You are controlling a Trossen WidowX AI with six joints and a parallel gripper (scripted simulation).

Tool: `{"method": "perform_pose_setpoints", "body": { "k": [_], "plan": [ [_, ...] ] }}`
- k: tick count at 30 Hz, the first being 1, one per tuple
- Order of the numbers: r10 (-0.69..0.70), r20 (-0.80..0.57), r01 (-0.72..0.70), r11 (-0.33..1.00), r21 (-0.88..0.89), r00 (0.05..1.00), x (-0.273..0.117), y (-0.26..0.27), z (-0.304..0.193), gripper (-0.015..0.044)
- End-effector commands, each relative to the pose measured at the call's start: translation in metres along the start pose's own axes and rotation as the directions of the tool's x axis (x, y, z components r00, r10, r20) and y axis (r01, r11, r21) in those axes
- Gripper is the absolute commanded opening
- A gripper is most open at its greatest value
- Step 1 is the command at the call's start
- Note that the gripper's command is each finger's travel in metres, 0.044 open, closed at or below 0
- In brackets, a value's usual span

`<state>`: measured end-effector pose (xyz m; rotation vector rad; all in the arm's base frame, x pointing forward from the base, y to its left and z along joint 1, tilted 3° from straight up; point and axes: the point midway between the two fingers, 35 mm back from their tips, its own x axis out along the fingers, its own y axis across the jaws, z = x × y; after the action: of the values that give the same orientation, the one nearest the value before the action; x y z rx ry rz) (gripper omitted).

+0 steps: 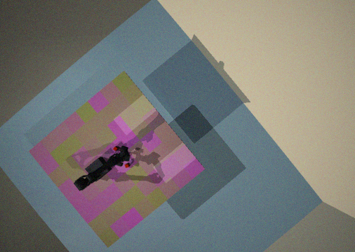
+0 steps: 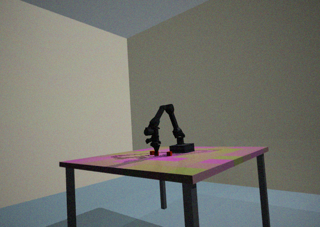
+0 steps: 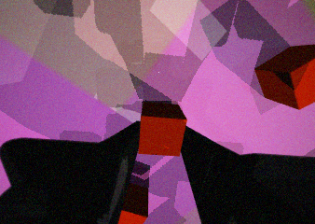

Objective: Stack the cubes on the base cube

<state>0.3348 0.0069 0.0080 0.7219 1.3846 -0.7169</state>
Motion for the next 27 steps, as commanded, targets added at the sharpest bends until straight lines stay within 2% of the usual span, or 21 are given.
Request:
{"method": "perform_pose_setpoints", "body": {
  "k": [1, 27],
  "plan": [
    [0.008, 0.011, -0.008, 1.000, -0.002, 1.000, -0.012, 0.003, 0.003, 0.0105],
    [0.008, 0.011, -0.008, 1.000, -0.002, 1.000, -0.094, 0.002, 0.002, 0.0105]
  ]
}}
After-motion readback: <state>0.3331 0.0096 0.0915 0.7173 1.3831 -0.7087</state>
